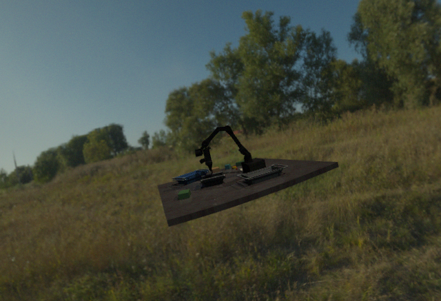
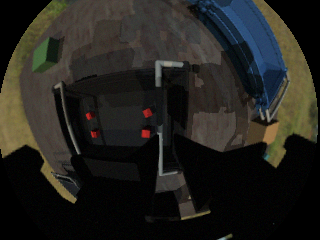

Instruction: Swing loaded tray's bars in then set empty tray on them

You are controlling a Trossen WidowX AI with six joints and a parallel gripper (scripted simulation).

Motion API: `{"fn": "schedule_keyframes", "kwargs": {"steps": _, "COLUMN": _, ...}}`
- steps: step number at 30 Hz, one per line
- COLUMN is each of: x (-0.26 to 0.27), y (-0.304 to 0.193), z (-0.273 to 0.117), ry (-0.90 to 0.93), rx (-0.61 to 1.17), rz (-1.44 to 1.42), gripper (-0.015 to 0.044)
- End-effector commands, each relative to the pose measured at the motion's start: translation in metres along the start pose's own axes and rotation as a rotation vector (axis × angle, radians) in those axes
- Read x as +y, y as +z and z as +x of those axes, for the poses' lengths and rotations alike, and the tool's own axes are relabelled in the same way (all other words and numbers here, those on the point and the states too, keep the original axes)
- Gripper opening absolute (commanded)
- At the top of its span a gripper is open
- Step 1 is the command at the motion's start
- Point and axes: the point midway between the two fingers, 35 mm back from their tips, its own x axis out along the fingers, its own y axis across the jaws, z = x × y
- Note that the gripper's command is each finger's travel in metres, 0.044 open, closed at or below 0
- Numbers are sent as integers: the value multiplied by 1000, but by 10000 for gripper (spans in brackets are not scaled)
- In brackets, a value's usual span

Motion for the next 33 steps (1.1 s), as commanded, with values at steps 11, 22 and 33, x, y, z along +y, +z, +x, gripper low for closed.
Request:
{"fn": "schedule_keyframes", "kwargs": {"steps": 11, "x": 0, "y": -1, "z": 2, "ry": 0, "rx": 6, "rz": 1, "gripper": 0}}
{"fn": "schedule_keyframes", "kwargs": {"steps": 22, "x": 0, "y": 0, "z": 0, "ry": 0, "rx": 0, "rz": 0, "gripper": 0}}
{"fn": "schedule_keyframes", "kwargs": {"steps": 33, "x": 0, "y": 0, "z": 0, "ry": 0, "rx": 0, "rz": 0, "gripper": 0}}
